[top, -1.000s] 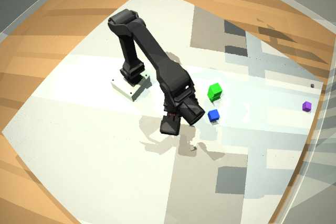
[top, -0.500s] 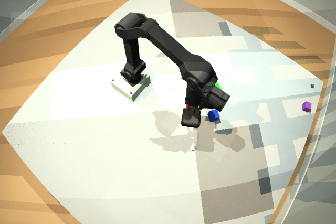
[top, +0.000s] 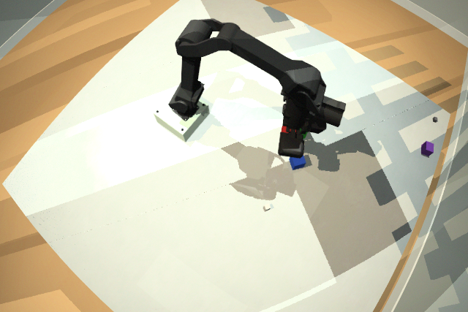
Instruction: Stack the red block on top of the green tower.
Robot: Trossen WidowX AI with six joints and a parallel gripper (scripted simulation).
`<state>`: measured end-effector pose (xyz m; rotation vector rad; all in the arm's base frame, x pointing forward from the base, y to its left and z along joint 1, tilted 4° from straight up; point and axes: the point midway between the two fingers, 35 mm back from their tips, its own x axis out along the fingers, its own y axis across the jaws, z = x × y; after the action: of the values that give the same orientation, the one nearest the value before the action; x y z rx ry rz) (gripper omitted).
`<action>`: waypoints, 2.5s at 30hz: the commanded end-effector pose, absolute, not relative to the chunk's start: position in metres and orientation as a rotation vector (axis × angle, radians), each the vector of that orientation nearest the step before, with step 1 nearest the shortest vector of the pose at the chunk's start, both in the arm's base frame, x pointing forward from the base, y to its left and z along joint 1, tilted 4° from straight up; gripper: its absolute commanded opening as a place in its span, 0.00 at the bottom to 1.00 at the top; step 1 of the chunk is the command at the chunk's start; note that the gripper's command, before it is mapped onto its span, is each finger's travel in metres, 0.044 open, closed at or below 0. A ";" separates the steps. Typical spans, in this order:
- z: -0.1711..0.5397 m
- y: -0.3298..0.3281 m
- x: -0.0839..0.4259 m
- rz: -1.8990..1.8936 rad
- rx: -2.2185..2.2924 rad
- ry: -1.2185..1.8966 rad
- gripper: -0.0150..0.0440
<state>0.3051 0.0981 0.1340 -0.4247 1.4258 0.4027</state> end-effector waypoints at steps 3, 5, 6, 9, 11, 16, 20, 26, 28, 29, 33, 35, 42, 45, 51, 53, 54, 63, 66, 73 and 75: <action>0.133 0.132 0.306 0.399 -0.424 1.429 0.25; 0.133 0.144 0.305 0.400 -0.423 1.428 0.25; 0.133 0.150 0.305 0.400 -0.422 1.427 0.25; 0.133 0.169 0.304 0.401 -0.421 1.426 0.25; 0.133 0.178 0.303 0.402 -0.420 1.425 0.25; 0.127 0.179 0.303 0.402 -0.420 1.425 0.25; 0.122 0.179 0.304 0.402 -0.420 1.425 0.25; 0.099 0.179 0.306 0.402 -0.420 1.425 0.25; 0.096 0.179 0.306 0.402 -0.420 1.425 0.25; 0.097 0.179 0.306 0.402 -0.420 1.425 0.25; 0.098 0.179 0.306 0.402 -0.420 1.425 0.25; 0.097 0.179 0.306 0.402 -0.420 1.425 0.25; 0.097 0.179 0.306 0.402 -0.420 1.425 0.25; 0.097 0.179 0.306 0.402 -0.420 1.425 0.25; 0.096 0.179 0.306 0.402 -0.420 1.425 0.25; 0.096 0.179 0.306 0.402 -0.420 1.425 0.25; 0.096 0.179 0.306 0.402 -0.420 1.425 0.25; 0.097 0.180 0.306 0.408 -0.420 1.426 0.34; 0.097 0.180 0.306 0.408 -0.420 1.426 0.48; 0.097 0.180 0.306 0.408 -0.420 1.426 0.79; 0.097 0.180 0.306 0.408 -0.420 1.426 0.88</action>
<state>0.3060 0.1802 0.0974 -0.4190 1.4257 0.4089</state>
